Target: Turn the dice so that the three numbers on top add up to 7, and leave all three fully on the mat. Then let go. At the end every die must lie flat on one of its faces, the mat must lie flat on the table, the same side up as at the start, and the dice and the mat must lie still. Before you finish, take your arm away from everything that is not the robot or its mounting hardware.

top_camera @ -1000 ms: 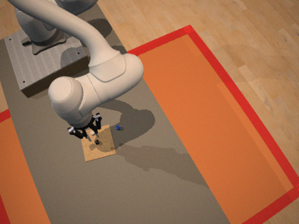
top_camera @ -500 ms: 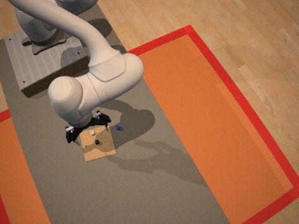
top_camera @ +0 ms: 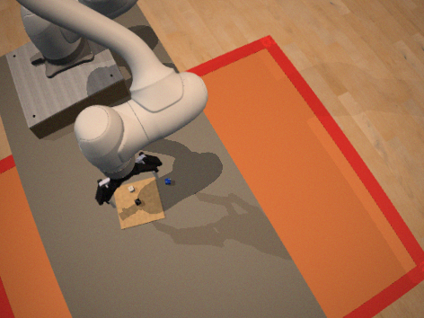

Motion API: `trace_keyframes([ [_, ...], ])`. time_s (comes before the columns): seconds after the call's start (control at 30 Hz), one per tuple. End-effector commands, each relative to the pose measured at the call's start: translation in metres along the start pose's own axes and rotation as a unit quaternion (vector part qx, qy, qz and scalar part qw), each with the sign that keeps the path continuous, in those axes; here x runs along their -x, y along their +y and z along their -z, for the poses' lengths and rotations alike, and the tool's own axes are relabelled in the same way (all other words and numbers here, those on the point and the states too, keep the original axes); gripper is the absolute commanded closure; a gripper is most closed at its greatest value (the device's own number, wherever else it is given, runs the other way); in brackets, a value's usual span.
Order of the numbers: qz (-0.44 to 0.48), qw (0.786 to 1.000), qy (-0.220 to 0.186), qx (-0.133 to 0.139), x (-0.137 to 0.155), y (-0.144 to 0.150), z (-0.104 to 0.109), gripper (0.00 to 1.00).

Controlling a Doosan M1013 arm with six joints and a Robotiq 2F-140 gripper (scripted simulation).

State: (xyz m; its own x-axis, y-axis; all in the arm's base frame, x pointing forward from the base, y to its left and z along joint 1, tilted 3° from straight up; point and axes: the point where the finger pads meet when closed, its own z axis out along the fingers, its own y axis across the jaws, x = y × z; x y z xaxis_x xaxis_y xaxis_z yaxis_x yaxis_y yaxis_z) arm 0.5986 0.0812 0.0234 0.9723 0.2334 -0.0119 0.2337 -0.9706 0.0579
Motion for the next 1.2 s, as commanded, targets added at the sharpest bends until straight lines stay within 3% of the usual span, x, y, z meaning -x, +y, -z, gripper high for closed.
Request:
trace_keyframes([
  [0.0, 0.087, 0.996, 0.001, -0.002, 0.0, -0.015, -0.003, 0.0],
  [0.1, 0.1, 0.995, 0.001, -0.002, 0.0, -0.018, -0.003, 0.0],
  [0.13, 0.154, 0.988, 0.001, -0.002, 0.0, -0.028, -0.005, 0.0],
  [0.27, 0.211, 0.977, 0.001, -0.002, 0.0, -0.038, -0.007, 0.0],
  [0.53, 0.377, 0.926, 0.001, -0.002, 0.002, -0.07, -0.013, 0.0],
  [0.57, 0.416, 0.909, 0.001, -0.002, 0.003, -0.077, -0.014, 0.0],
  [0.67, 0.421, 0.907, 0.001, -0.002, 0.003, -0.078, -0.014, 0.0],
  [0.77, 0.503, 0.864, 0.001, -0.002, 0.005, -0.095, -0.017, 0.0],
  [0.9, 0.52, 0.854, 0.001, -0.002, 0.006, -0.098, -0.018, 0.0],
  [0.93, 0.52, 0.854, 0.001, -0.002, 0.006, -0.098, -0.018, 0.81],
  [1.17, 0.52, 0.854, 0.001, -0.002, 0.006, -0.098, -0.018, 0.81],
])
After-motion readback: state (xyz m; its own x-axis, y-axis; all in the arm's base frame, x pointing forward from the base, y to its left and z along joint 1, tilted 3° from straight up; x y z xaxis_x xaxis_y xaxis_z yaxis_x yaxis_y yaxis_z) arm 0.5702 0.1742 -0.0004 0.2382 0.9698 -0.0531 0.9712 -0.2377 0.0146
